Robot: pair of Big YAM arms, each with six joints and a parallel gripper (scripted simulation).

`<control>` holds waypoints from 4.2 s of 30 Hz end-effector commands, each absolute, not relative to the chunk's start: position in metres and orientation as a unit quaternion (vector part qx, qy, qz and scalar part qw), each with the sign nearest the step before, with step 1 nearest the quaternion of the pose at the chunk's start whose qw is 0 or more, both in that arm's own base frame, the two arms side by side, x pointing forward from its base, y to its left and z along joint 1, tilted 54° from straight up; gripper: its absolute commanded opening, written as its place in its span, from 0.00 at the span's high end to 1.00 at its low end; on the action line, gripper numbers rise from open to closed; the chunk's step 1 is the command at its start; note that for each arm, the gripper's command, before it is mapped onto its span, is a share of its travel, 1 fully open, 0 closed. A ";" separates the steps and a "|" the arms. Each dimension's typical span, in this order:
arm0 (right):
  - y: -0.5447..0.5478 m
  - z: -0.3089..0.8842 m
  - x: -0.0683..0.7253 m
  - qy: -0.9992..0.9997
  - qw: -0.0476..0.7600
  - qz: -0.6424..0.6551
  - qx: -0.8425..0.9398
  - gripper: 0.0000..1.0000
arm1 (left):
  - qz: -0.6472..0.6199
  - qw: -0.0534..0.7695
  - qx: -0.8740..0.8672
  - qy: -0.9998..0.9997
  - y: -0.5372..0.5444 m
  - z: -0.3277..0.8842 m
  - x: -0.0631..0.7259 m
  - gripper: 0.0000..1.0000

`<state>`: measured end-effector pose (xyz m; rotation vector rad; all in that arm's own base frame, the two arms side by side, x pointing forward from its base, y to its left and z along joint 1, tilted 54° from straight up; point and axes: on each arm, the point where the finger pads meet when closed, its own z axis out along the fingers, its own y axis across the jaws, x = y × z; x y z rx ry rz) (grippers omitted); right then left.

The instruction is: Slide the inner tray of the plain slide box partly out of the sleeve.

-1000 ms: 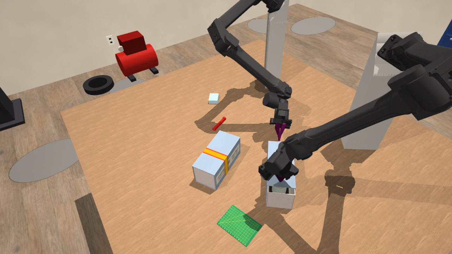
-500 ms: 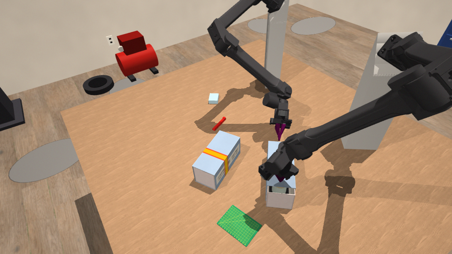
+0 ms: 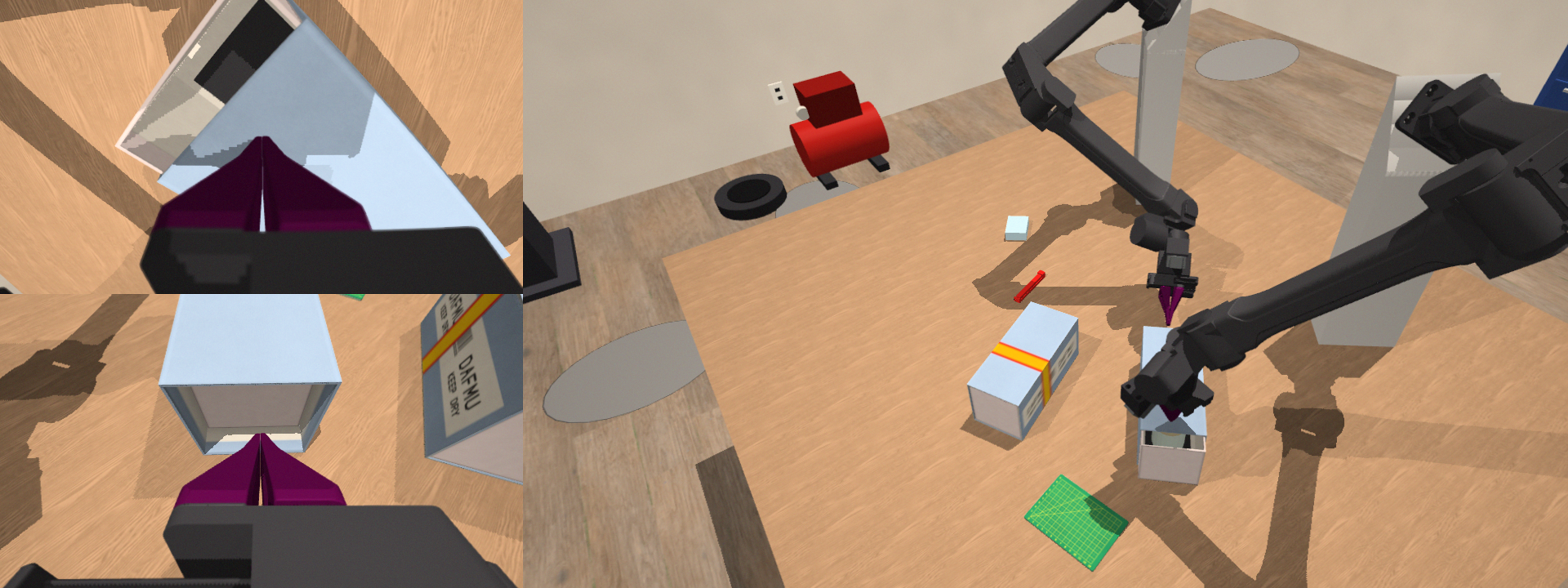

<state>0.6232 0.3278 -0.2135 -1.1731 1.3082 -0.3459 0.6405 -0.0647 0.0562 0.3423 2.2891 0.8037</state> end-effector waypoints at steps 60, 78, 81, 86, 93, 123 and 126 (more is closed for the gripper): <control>0.331 -0.213 0.621 0.563 0.629 -0.152 -0.514 1.00 | 0.306 0.303 0.137 0.892 -0.046 0.010 0.635 1.00; 0.331 -0.213 0.621 0.563 0.629 -0.152 -0.514 1.00 | 0.306 0.303 0.138 0.892 -0.046 0.010 0.635 1.00; 0.331 -0.213 0.621 0.563 0.629 -0.152 -0.514 1.00 | 0.306 0.303 0.138 0.892 -0.046 0.010 0.635 1.00; 0.331 -0.213 0.621 0.563 0.629 -0.152 -0.514 1.00 | 0.307 0.303 0.138 0.892 -0.046 0.009 0.635 1.00; 0.331 -0.213 0.621 0.563 0.629 -0.152 -0.514 1.00 | 0.307 0.303 0.139 0.892 -0.046 0.009 0.635 1.00; 0.336 -0.207 0.630 0.562 0.638 -0.149 -0.505 1.00 | 0.304 0.349 0.132 0.877 -0.085 0.072 0.631 1.00; 0.338 -0.202 0.632 0.560 0.641 -0.149 -0.503 1.00 | 0.302 0.349 0.131 0.877 -0.088 0.075 0.625 1.00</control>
